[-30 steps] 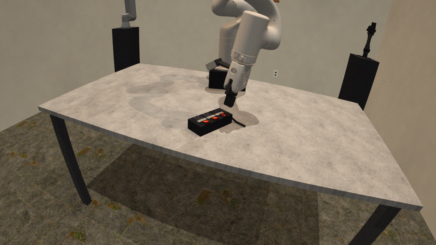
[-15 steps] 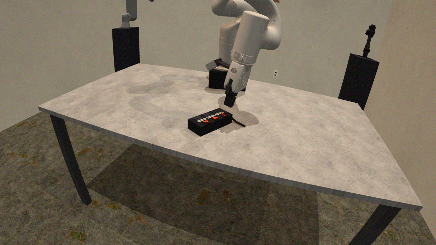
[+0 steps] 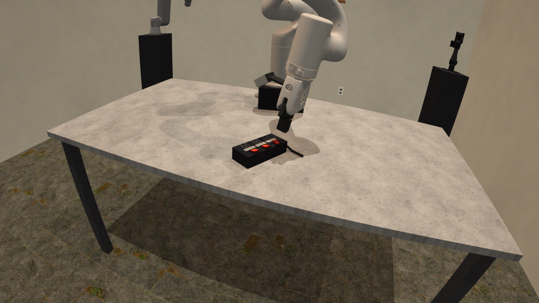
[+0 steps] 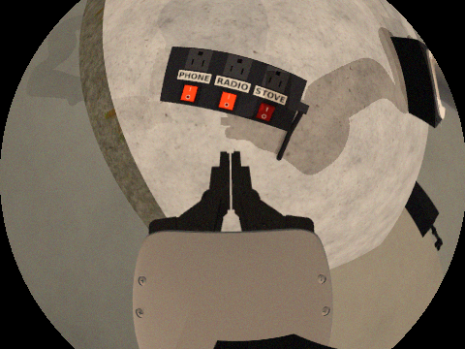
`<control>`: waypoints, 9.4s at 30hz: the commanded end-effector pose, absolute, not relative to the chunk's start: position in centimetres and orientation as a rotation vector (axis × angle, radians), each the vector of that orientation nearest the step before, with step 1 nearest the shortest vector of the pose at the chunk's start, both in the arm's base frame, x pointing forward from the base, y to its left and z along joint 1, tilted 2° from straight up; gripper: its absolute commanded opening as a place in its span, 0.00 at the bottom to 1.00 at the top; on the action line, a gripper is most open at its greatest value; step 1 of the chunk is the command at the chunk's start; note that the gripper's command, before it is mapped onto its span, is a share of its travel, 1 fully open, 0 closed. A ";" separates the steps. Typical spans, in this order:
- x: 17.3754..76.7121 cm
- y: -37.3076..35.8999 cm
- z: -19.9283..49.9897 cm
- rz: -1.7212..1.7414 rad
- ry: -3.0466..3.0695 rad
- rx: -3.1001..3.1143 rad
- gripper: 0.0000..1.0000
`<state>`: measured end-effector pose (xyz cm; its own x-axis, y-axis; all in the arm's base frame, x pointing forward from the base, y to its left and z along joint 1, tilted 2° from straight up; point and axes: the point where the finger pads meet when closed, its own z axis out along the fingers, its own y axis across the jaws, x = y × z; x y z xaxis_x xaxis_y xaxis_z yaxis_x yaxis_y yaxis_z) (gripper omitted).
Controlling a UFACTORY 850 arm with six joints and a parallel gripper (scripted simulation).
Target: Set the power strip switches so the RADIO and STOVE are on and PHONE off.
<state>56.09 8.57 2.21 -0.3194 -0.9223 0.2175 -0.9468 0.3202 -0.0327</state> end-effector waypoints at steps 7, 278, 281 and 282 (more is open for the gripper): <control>56.2 8.6 2.3 0.232 -2.421 1.730 1.00; 59.1 1.7 0.4 0.022 -0.917 2.973 0.00; 59.1 1.7 0.3 0.022 -0.917 2.973 0.00; 59.1 1.7 0.2 0.022 -0.917 2.973 0.00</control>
